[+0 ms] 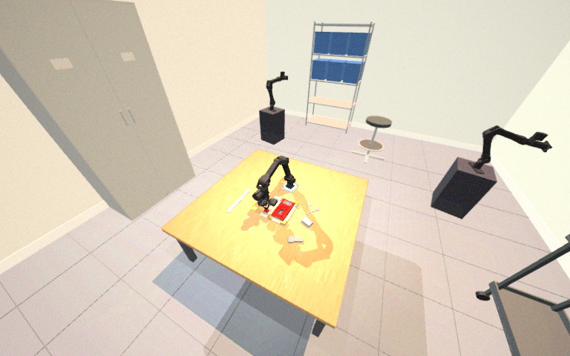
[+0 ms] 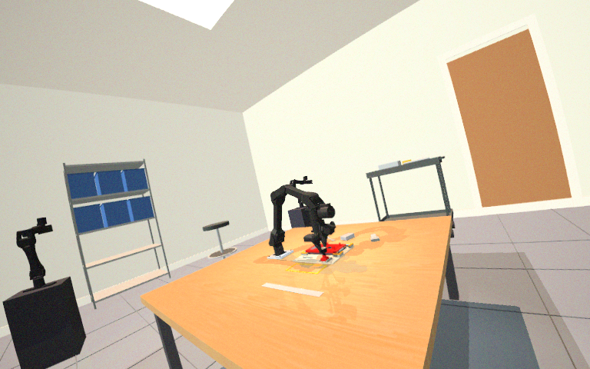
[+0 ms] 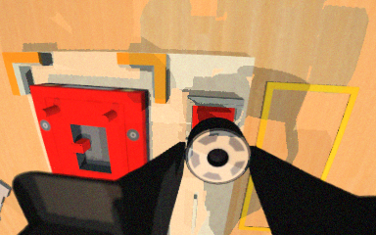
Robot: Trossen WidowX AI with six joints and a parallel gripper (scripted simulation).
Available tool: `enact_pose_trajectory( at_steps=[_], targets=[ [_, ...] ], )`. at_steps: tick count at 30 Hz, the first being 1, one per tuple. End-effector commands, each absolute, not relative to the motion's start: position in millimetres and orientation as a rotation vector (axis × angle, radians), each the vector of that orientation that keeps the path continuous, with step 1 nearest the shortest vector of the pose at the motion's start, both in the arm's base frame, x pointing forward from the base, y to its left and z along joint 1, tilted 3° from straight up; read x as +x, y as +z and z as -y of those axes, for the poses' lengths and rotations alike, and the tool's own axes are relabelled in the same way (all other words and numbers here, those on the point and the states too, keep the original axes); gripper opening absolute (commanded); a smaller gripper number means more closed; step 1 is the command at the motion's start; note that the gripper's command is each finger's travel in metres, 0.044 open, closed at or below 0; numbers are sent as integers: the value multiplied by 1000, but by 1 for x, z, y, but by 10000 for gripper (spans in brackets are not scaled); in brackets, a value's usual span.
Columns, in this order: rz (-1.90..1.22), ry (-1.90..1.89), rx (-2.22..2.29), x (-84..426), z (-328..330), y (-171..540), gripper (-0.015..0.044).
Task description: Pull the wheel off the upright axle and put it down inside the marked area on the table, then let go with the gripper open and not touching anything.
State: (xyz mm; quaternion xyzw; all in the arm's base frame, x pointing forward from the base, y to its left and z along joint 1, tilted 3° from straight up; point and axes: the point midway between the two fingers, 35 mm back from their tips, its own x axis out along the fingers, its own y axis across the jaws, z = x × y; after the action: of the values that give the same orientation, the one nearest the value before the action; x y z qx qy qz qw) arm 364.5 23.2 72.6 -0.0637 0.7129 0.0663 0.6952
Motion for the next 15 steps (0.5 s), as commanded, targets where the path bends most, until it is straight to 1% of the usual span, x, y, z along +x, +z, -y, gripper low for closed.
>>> enact_pose_trajectory(
  at_steps=[1, 15],
  targets=[
    [-1583, 146, -144, 366, -23, 77, 0],
    [-1583, 145, -144, 366, -23, 81, 0]
  ],
)
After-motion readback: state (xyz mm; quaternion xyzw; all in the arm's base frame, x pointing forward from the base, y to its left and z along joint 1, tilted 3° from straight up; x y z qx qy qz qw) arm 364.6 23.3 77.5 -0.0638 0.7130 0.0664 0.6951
